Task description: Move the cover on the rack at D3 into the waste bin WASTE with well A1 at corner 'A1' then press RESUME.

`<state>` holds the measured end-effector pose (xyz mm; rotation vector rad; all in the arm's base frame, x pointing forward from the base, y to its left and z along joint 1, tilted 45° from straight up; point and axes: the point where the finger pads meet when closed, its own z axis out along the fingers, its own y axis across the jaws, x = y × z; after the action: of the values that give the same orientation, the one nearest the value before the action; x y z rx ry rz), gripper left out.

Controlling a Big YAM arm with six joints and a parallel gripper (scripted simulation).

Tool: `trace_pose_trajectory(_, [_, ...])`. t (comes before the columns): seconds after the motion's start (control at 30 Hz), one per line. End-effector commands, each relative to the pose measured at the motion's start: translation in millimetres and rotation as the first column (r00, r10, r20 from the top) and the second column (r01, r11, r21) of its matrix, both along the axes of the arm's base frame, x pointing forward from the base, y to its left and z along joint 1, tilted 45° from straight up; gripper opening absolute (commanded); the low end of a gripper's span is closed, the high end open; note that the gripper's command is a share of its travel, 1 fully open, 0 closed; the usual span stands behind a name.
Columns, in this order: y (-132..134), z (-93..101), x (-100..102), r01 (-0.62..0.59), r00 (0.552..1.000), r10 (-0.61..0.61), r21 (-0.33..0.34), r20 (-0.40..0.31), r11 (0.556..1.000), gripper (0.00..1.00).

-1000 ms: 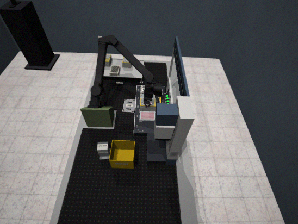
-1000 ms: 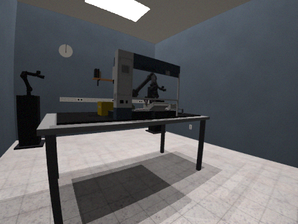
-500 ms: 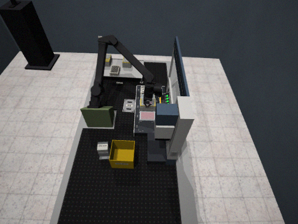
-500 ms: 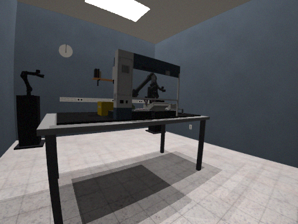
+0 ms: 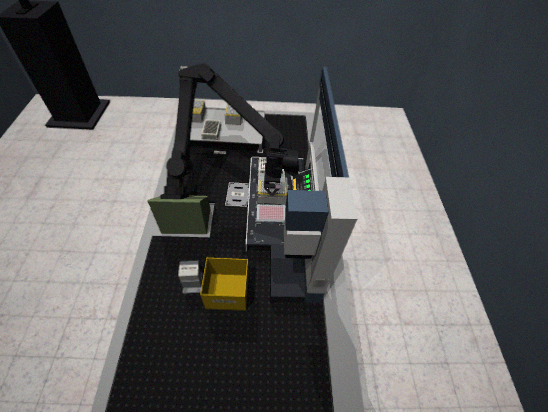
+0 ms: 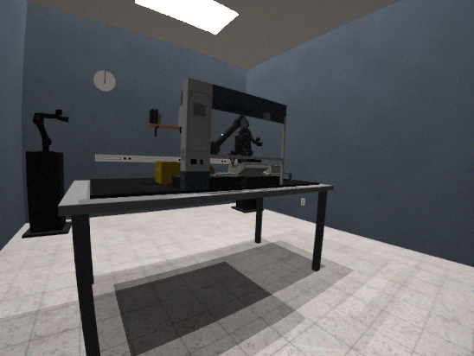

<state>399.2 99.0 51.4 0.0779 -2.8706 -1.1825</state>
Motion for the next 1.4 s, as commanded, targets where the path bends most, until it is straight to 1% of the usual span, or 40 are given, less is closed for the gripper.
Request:
trace_pose_trajectory(0.0, [-10.5,18.1,20.3,0.007,0.998,-0.007,-0.005,0.059,1.0,0.0])
trace_pose_trajectory(0.03, [-2.4,17.6,15.5,-0.015,0.998,0.015,-0.005,0.053,1.0,0.0])
trace_pose_trajectory(0.1, [-14.2,23.7,20.8,0.007,0.998,-0.007,-0.006,0.065,1.0,0.0])
trace_pose_trajectory(0.3, [-21.6,28.2,20.7,0.007,0.998,-0.007,-0.007,0.058,1.0,0.0])
trace_pose_trajectory(0.37, [-23.6,29.9,17.2,0.007,0.999,-0.007,-0.007,0.054,1.0,0.0])
trace_pose_trajectory(0.4, [-24.9,33.0,20.3,0.007,0.998,-0.006,-0.008,0.061,1.0,0.0])
trace_pose_trajectory(0.5, [-27.9,37.0,21.0,0.005,0.998,-0.004,-0.008,0.062,1.0,0.0])
trace_pose_trajectory(0.57, [-27.9,37.0,21.0,0.005,0.998,-0.004,-0.008,0.062,1.0,0.0])
trace_pose_trajectory(0.6, [-24.1,30.6,13.3,-0.006,0.999,0.006,-0.006,0.039,1.0,0.0])
trace_pose_trajectory(0.63, [-31.1,36.2,19.2,0.007,0.999,-0.007,-0.008,0.053,1.0,0.0])
trace_pose_trajectory(0.73, [-34.9,45.0,21.5,0.007,0.998,-0.007,-0.009,0.067,1.0,0.0])
trace_pose_trajectory(0.8, [-37.4,47.4,21.6,0.007,0.998,-0.007,-0.01,0.068,1.0,0.0])
trace_pose_trajectory(0.9, [-41.0,45.9,21.2,0.007,0.998,-0.007,-0.009,0.055,1.0,0.0])
trace_pose_trajectory(1.0, [-42.1,51.2,17.9,0.002,0.998,-0.001,-0.01,0.057,1.0,0.0])
trace_pose_trajectory(1.03, [-43.8,54.6,21.4,0.002,0.998,-0.001,-0.011,0.065,1.0,0.0])
trace_pose_trajectory(1.13, [-46.5,54.9,21.6,0.006,0.998,-0.005,-0.01,0.062,1.0,0.0])
trace_pose_trajectory(1.17, [-41.7,50.3,17.6,-0.007,0.999,0.008,-0.007,0.045,1.0,0.0])
trace_pose_trajectory(1.2, [-49.3,54.9,21.4,0.007,0.998,-0.006,-0.01,0.056,1.0,0.0])
trace_pose_trajectory(1.3, [-53.1,62.5,21.9,0.007,0.998,-0.006,-0.012,0.066,1.0,0.0])
trace_pose_trajectory(1.37, [-55.5,63.7,21.9,0.007,0.998,-0.006,-0.011,0.063,1.0,0.0])
